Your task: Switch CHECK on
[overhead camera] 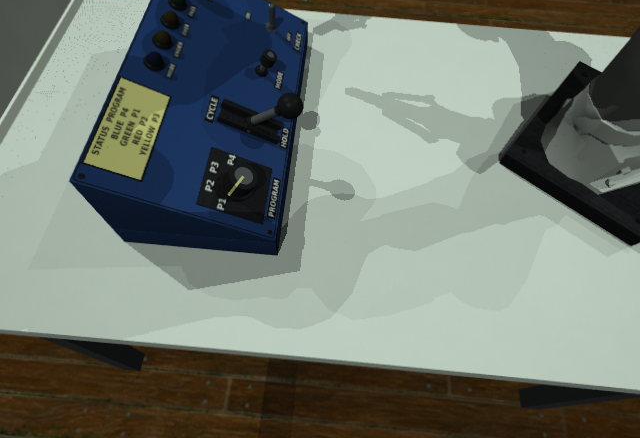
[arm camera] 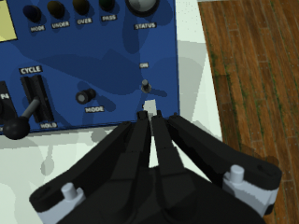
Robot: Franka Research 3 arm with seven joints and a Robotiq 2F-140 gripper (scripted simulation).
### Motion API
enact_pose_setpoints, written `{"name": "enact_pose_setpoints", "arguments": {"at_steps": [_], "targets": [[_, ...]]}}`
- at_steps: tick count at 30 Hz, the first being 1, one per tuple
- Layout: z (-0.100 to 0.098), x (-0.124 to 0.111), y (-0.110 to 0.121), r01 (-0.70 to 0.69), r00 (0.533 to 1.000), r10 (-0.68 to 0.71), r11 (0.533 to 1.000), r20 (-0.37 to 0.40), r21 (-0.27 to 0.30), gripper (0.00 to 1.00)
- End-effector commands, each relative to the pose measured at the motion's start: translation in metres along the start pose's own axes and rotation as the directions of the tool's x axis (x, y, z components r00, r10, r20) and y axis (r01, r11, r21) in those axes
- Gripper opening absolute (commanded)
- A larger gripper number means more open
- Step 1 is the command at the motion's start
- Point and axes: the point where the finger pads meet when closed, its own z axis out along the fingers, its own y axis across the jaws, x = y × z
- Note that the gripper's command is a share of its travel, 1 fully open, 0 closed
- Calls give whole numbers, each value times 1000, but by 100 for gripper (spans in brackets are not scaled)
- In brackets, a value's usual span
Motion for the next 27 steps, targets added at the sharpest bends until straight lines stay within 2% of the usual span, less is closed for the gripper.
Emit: {"name": "enact_pose_setpoints", "arguments": {"at_steps": [1,7,15,16,27], "targets": [[-22,-4,-5,-41,999,41,999,9,15,0],[-46,-4,-4,-41,999,41,999,9,15,0],[-50,-4,-4,-41,999,41,999,9,15,0],[-50,-4,-4,-41,999,41,999,9,15,100],[-50,-4,-4,-41,999,41,999,9,15,100]]}}
